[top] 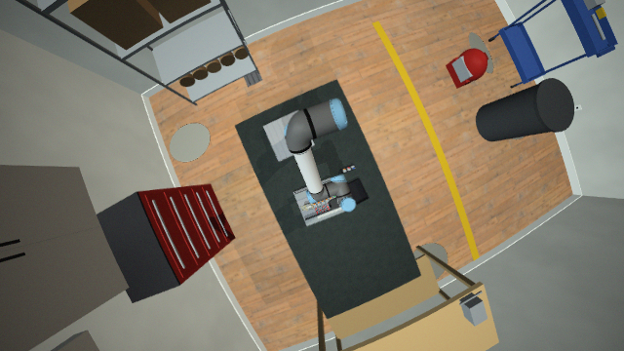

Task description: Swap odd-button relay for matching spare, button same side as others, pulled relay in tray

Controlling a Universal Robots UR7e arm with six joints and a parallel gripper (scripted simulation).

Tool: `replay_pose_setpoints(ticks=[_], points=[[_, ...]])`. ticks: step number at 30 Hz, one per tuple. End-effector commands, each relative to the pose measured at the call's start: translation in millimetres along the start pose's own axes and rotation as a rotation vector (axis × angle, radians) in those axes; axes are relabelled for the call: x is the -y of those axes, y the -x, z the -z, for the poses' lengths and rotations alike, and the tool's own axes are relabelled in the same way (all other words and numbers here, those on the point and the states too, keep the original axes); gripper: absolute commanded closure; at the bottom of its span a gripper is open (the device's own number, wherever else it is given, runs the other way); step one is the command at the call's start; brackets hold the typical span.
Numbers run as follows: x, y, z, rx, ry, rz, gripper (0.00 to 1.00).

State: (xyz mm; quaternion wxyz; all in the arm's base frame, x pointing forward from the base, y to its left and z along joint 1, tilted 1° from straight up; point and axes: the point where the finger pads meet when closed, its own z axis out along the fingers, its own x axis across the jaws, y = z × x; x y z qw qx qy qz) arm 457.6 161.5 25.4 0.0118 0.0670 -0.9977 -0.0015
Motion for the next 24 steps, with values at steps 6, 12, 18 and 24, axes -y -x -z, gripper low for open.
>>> replay_pose_setpoints(ticks=[6, 12, 18, 24], points=[[1.9, 0.8, -0.6, 0.001, 0.000, -0.002, 0.00], [1.5, 0.6, 2.6, 0.001, 0.000, -0.001, 0.00], [2.2, 0.5, 4.1, 0.001, 0.000, -0.002, 0.00], [2.2, 0.5, 4.1, 0.001, 0.000, -0.002, 0.00]])
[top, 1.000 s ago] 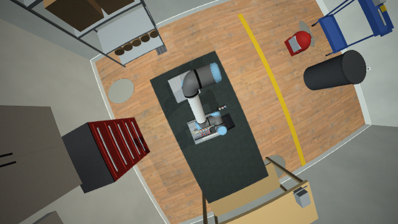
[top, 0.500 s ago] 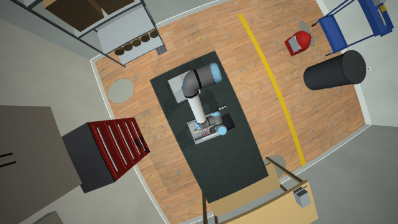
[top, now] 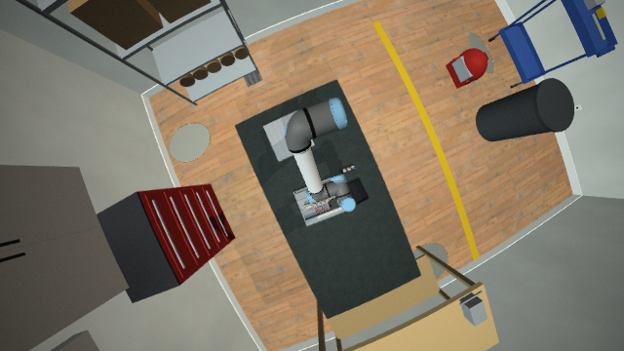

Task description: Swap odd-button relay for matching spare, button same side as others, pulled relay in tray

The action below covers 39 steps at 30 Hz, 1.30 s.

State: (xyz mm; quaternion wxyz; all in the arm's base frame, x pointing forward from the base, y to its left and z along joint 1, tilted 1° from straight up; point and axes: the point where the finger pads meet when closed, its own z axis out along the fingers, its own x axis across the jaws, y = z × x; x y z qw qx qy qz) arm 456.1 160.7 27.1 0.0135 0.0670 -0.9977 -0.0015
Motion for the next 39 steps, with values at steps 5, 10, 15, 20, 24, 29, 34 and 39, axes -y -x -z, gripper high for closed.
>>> replay_pose_setpoints(ticks=[5, 10, 15, 20, 24, 29, 34, 39], points=[[1.1, 1.8, 3.8, 0.003, 0.000, -0.001, 0.00], [1.7, 2.8, 6.1, 0.004, 0.000, -0.002, 0.00], [1.7, 2.8, 6.1, 0.004, 0.000, -0.002, 0.00], [0.5, 1.4, 5.0, 0.002, 0.000, 0.000, 0.00], [1.8, 3.1, 7.9, 0.004, 0.000, -0.002, 0.00], [1.8, 3.1, 7.9, 0.004, 0.000, -0.002, 0.00], [1.8, 3.1, 7.9, 0.004, 0.000, -0.002, 0.00], [0.3, 1.4, 1.3, 0.003, 0.000, -0.001, 0.00]])
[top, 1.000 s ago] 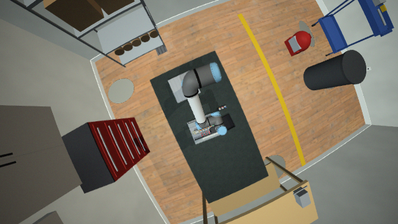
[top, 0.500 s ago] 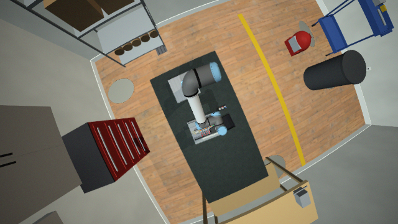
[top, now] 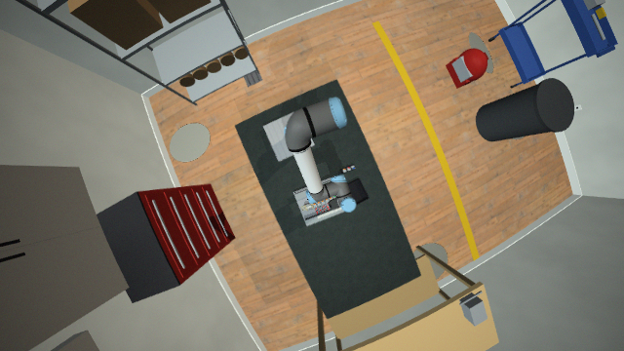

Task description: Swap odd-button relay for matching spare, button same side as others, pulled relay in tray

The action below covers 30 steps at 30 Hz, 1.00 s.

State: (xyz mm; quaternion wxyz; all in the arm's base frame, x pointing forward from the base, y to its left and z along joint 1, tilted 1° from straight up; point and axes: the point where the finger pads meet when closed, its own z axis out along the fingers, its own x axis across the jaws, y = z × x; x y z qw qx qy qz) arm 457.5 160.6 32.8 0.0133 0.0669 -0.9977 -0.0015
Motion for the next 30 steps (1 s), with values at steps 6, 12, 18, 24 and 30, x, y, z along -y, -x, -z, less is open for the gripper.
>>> replay_pose_setpoints(ticks=[6, 12, 18, 24, 30], points=[[0.0, 0.3, -7.6, 0.004, 0.000, -0.002, 0.00], [0.0, 0.3, -7.6, 0.004, 0.000, -0.002, 0.00], [0.1, 1.3, -12.2, 0.004, 0.000, -0.002, 0.00], [0.1, 1.2, -13.8, 0.004, 0.000, -0.002, 0.00], [0.1, 1.2, -13.8, 0.004, 0.000, -0.002, 0.00]])
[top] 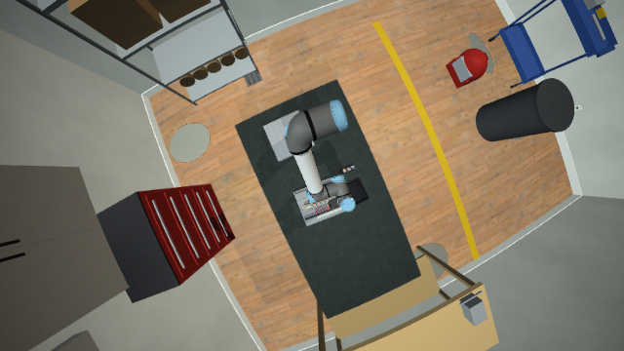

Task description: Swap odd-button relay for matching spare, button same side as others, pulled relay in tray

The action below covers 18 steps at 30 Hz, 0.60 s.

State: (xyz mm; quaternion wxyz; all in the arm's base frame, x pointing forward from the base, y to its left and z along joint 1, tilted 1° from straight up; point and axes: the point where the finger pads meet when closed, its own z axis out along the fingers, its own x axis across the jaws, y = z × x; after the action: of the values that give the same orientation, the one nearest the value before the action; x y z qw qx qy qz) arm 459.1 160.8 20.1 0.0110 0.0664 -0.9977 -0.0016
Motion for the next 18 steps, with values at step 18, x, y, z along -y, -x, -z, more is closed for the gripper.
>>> replay_pose_setpoints(ticks=[18], points=[[0.0, -0.2, -7.4, -0.001, 0.000, -0.001, 0.00]])
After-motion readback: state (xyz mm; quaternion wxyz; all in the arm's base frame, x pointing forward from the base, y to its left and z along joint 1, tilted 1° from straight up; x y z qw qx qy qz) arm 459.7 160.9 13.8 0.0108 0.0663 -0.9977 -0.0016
